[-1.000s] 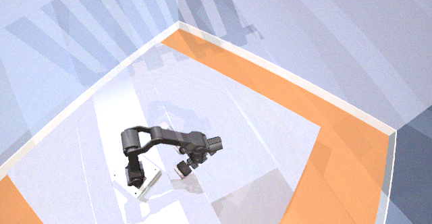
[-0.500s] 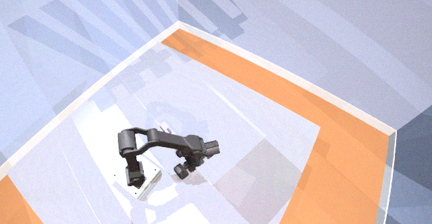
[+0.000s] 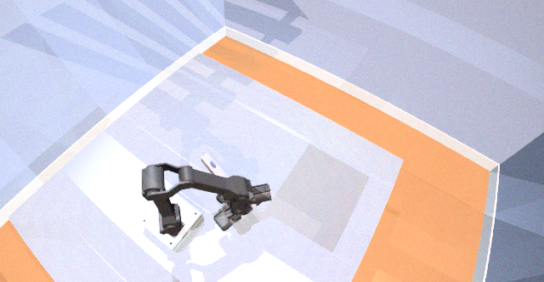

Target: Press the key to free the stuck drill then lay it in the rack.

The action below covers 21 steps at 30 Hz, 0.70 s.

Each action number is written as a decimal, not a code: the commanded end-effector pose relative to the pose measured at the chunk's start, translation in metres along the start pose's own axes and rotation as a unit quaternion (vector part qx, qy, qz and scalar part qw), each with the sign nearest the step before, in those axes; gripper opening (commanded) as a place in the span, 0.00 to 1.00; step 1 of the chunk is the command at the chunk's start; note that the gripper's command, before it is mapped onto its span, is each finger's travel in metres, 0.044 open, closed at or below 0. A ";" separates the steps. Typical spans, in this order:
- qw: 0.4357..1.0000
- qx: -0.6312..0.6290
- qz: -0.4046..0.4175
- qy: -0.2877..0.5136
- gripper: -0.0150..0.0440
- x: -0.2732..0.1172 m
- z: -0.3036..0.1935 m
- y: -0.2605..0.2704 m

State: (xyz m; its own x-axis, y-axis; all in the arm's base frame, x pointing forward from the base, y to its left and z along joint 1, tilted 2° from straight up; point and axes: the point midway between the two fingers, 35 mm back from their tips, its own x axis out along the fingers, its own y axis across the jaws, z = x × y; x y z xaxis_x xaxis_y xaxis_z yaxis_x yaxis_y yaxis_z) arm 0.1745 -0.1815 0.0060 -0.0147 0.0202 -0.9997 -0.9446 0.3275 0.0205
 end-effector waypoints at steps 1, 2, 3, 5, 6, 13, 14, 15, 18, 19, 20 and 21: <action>1.000 -0.001 -0.004 0.004 0.25 -0.001 -0.002 0.007; 1.000 -0.001 -0.004 0.004 0.25 -0.001 -0.003 0.009; 1.000 -0.001 -0.004 0.004 0.25 -0.001 -0.003 0.010; 1.000 -0.001 -0.003 0.004 0.25 -0.001 -0.004 0.013; 1.000 -0.001 -0.003 0.004 0.25 -0.001 -0.004 0.015; 1.000 -0.001 -0.003 0.004 0.25 -0.002 -0.007 0.026; 1.000 -0.001 -0.003 0.004 0.25 -0.002 -0.007 0.027; 1.000 -0.001 -0.003 0.004 0.25 -0.002 -0.008 0.028; 1.000 -0.001 -0.003 0.004 0.25 -0.003 -0.009 0.030; 1.000 -0.001 -0.003 0.004 0.25 -0.002 -0.009 0.030; 1.000 -0.001 -0.003 0.004 0.25 0.000 -0.009 0.030; 1.000 -0.001 -0.003 0.004 0.25 0.002 -0.009 0.029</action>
State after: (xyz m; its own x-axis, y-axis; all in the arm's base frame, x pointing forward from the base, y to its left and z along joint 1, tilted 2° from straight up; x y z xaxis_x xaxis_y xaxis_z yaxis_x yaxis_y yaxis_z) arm 0.1451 -0.1796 0.0070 -0.0133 0.0164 -0.9998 -0.9442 0.3289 0.0180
